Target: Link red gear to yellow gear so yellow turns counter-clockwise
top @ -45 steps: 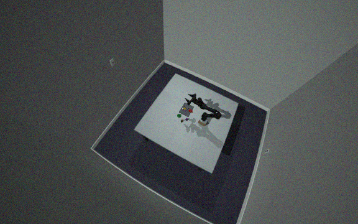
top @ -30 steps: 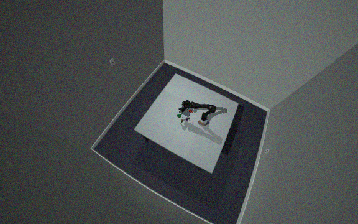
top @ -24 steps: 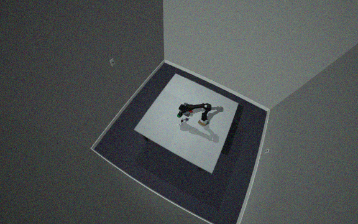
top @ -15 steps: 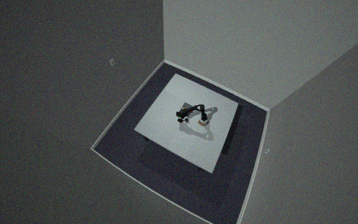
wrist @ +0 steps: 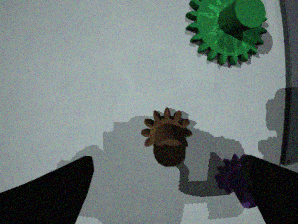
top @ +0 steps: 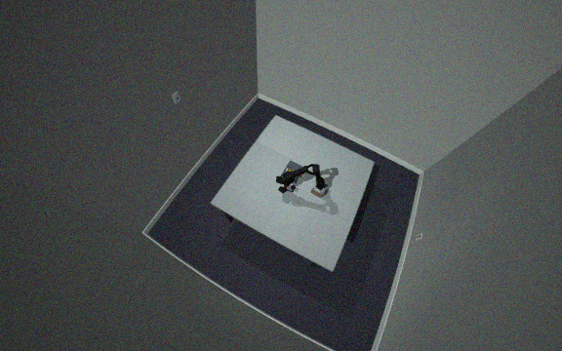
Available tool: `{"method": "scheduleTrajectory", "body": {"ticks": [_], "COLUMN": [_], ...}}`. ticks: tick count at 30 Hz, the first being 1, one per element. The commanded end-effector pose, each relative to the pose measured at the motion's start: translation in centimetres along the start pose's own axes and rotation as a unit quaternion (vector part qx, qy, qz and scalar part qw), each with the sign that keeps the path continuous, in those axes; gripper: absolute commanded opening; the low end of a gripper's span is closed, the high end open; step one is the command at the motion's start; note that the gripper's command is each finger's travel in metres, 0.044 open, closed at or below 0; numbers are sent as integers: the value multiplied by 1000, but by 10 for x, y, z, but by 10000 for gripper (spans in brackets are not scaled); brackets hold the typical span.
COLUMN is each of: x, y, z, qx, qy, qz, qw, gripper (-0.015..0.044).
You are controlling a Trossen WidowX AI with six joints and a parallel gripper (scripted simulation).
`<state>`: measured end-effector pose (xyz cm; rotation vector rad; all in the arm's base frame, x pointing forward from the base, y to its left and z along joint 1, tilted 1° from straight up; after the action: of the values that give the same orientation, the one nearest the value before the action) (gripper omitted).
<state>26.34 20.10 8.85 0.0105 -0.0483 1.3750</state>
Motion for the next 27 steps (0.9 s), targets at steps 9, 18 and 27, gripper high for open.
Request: {"method": "scheduleTrajectory", "body": {"ticks": [9,18,27], "x": [-1,-1,-1], "y": [0,0,0], "z": [-20,-27,-27], "qx": [0,-1,-1], "qy": [3,3,3], "qz": [-2,-2,-2], "qw": [1000,1000,1000], "gripper": [440,440,204]}}
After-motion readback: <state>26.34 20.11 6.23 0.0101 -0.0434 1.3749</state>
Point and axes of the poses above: the point midway between the two fingers, 35 mm back from their tips, its own z axis back along the fingers, its own x axis across the jaws, y = z × x, the point moved 8 cm from there along z, back along the fingers, and after that the axes turned 10 degrees about -z, right-handed, at the moved point
